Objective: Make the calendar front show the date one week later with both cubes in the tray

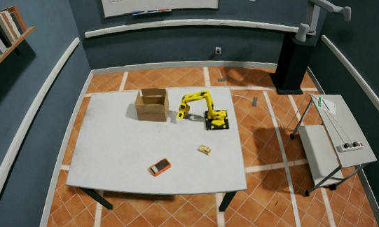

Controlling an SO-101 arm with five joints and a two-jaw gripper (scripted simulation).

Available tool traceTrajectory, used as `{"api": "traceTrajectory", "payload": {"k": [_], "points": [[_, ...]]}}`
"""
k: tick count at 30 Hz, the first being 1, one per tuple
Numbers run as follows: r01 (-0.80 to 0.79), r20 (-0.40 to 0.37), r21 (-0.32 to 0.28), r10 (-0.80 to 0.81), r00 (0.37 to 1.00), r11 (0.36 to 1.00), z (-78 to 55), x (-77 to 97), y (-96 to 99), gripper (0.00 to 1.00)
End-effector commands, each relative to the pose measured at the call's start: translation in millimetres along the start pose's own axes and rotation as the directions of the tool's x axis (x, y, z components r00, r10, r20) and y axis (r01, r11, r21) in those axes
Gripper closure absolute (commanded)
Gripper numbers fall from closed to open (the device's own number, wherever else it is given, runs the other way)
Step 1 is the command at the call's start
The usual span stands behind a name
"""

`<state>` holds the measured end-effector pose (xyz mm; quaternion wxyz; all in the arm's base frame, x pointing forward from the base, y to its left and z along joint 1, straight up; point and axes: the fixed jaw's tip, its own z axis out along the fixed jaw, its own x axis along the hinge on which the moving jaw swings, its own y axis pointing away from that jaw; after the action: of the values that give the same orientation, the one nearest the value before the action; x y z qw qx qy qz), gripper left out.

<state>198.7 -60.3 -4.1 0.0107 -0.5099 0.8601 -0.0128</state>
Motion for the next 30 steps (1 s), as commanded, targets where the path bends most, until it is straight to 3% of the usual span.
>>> {"api": "traceTrajectory", "payload": {"k": [1, 17, 30], "points": [[-0.001, -0.003, -0.022, 0.001, 1.000, 1.000, 4.6, 2.9, 3.9, 0.79], [-0.001, -0.003, -0.022, 0.001, 1.000, 1.000, 4.6, 2.9, 3.9, 0.65], [-0.001, -0.003, -0.022, 0.001, 1.000, 1.000, 2.6, 2.8, 3.5, 0.64]]}}
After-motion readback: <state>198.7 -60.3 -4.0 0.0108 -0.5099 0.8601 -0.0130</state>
